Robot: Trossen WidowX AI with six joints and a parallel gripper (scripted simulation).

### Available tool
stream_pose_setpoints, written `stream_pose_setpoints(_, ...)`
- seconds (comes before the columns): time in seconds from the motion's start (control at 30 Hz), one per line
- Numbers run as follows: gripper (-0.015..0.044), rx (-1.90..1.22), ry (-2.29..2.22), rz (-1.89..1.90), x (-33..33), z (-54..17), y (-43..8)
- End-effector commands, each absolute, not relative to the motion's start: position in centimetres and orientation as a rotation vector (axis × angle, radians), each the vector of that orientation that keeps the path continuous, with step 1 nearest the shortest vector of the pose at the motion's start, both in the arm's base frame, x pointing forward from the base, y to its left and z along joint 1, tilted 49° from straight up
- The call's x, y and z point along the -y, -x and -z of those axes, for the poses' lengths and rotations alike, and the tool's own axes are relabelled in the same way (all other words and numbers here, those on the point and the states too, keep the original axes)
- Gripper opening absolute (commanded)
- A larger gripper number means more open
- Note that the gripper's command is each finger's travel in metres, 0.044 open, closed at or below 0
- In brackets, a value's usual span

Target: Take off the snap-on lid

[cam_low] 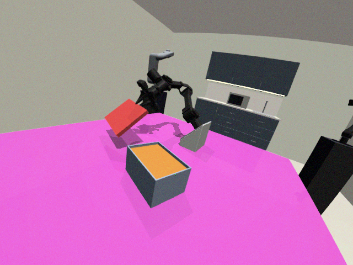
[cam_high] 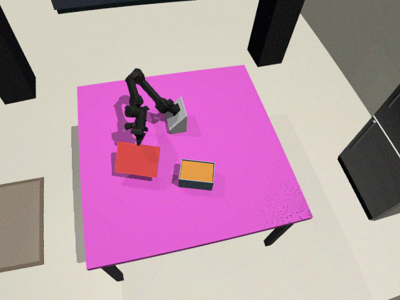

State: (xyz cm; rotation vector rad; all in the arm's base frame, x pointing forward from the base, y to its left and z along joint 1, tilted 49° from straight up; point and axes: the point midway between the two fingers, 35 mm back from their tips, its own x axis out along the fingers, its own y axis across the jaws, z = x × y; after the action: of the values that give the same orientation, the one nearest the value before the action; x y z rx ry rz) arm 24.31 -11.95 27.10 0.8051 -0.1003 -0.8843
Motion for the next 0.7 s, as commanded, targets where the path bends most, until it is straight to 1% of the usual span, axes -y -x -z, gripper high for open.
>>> stream_pose_setpoints(0.0, 0.0, 0.107, -0.81, 0.866, 12.0, -27.2, -24.3)
stream_pose_setpoints(0.67, 0.0, 0.109, -0.81, 0.865, 13.2, -26.2, -24.2)
